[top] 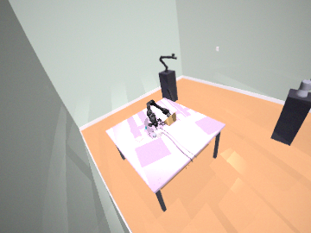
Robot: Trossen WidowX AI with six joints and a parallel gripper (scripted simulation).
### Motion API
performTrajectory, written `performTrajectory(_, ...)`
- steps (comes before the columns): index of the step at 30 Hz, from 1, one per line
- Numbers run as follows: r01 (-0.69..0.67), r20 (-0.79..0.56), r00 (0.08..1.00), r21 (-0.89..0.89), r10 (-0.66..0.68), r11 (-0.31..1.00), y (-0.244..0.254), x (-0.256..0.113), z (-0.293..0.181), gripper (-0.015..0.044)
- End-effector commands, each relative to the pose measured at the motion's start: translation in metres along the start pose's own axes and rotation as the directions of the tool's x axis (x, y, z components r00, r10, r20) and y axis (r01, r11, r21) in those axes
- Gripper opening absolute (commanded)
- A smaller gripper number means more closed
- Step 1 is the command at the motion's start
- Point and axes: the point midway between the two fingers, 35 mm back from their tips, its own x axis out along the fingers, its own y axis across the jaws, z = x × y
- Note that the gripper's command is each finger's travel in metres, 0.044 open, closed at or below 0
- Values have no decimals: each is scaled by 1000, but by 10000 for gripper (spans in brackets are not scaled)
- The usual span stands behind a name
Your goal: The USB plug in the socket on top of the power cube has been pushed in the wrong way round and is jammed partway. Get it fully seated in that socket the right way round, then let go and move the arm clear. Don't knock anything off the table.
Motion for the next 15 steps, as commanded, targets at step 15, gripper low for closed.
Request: performTrajectory(15, 4, -13, 1000, -3, -4, 1000, -2, 3, -1, 0)
